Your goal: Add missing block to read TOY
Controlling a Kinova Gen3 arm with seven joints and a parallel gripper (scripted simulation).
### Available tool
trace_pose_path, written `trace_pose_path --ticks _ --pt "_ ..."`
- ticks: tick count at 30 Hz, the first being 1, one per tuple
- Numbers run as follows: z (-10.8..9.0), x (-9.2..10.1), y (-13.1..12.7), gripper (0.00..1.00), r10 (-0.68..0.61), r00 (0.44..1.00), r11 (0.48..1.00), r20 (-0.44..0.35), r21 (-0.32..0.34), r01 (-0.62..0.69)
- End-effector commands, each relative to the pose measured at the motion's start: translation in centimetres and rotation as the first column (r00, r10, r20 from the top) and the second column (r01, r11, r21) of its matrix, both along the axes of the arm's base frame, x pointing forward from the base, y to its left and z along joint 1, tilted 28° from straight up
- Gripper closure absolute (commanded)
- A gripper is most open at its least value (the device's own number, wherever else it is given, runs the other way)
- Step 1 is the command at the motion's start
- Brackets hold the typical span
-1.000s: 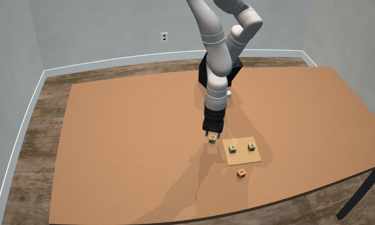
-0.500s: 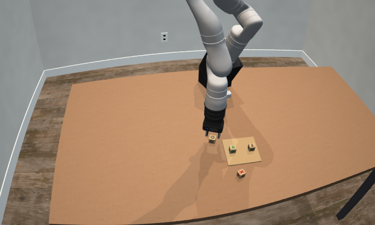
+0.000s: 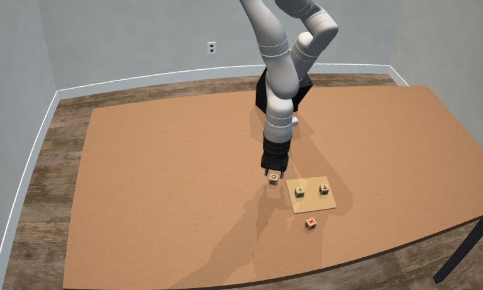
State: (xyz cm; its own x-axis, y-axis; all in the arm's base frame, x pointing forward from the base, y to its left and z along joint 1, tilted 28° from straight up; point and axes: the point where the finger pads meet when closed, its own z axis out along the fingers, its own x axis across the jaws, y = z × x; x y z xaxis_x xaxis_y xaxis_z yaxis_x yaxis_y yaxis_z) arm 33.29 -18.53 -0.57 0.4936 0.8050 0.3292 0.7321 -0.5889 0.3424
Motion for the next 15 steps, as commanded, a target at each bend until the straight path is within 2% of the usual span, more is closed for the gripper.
trace_pose_path --ticks 1,15 --pt "0.03 0.0 -0.04 0.14 0.0 1.0 1.0 0.0 -0.001 0.0" --pt "-0.29 0.17 -0.01 0.14 0.0 1.0 1.0 0.0 -0.001 0.0"
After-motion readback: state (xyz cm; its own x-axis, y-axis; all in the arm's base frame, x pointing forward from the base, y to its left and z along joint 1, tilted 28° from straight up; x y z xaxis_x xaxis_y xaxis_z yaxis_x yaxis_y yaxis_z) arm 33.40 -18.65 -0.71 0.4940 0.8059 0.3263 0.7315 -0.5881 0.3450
